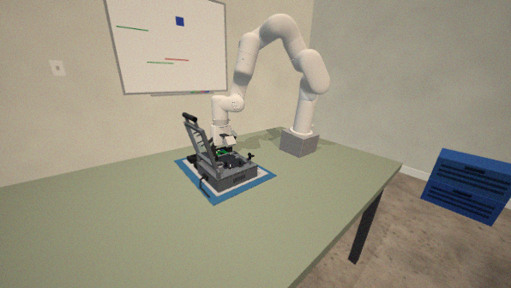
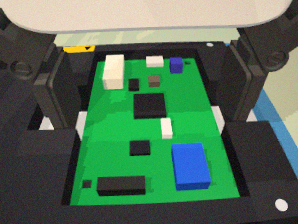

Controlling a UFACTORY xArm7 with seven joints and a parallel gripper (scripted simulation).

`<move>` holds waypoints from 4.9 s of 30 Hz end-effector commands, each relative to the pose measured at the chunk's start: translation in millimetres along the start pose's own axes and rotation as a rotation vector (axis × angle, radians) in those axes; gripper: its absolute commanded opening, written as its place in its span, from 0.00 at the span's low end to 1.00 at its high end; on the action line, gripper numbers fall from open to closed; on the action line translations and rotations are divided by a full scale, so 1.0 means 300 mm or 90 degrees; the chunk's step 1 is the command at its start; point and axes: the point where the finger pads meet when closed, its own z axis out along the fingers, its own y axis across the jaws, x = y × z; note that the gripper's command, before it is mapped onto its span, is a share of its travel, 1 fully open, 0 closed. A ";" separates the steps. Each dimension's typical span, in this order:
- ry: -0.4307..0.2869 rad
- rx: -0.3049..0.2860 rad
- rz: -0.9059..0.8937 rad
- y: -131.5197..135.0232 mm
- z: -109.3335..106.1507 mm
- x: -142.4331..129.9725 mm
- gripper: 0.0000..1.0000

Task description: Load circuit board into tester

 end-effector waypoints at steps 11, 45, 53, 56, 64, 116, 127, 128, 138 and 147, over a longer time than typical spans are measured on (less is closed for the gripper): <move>-0.001 -0.002 0.000 0.005 -0.004 -0.003 0.95; -0.001 -0.002 0.000 0.005 -0.004 -0.003 0.85; -0.001 -0.002 0.000 0.005 -0.004 -0.003 0.81; -0.001 -0.002 0.000 0.005 -0.004 -0.003 0.81; -0.001 -0.002 0.000 0.005 -0.004 -0.003 0.79; -0.001 -0.002 0.000 0.005 -0.020 -0.003 0.79; -0.001 -0.002 0.000 0.005 -0.045 -0.003 0.79; -0.001 -0.002 0.000 0.005 -0.048 -0.003 0.79; -0.001 -0.002 0.000 0.005 -0.072 -0.003 0.79; -0.001 -0.002 0.000 0.004 -0.094 -0.003 0.79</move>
